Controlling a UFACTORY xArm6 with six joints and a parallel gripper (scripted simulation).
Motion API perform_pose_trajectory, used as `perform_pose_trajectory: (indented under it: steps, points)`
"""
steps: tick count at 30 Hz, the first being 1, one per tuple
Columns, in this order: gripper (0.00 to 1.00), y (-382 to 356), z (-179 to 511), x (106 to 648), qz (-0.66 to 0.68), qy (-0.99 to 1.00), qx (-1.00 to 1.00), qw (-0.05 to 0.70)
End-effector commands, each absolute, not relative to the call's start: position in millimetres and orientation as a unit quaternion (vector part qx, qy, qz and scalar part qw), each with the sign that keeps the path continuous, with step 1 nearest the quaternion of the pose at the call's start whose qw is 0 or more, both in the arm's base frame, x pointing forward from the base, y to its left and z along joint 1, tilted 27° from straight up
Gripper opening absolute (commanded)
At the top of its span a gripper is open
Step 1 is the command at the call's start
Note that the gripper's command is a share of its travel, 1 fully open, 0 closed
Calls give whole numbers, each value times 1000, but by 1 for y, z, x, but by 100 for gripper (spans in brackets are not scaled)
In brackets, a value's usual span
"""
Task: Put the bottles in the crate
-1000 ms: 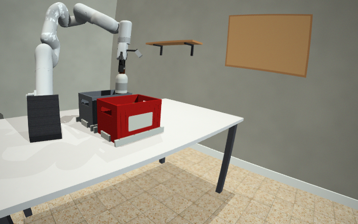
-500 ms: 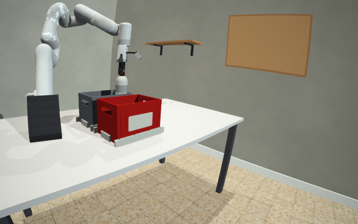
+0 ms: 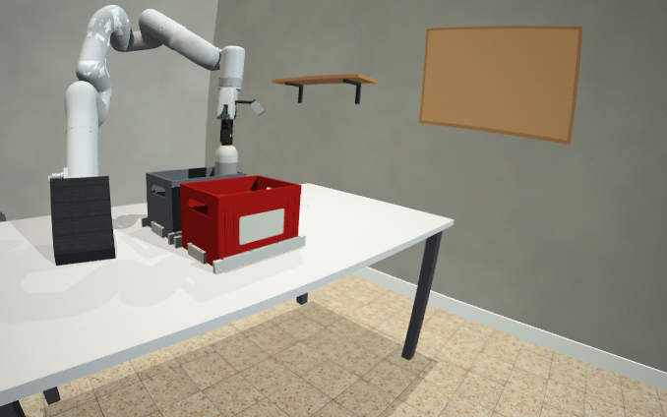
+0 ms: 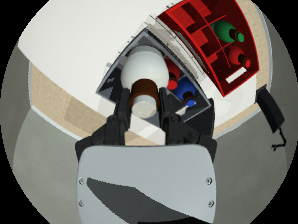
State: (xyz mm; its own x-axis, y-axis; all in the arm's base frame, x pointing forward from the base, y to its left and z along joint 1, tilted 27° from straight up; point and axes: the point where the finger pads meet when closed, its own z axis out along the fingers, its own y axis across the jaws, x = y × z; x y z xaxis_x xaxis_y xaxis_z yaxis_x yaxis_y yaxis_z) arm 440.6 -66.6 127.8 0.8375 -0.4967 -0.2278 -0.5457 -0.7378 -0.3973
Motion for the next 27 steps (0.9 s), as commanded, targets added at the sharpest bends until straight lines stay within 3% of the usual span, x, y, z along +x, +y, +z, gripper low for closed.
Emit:
perform_pose_trajectory:
  steps: [1,27]
  points:
    - [0,-66,126,442,51,280,-931,229]
    - [0,-56,107,443,51,280,-931,229]
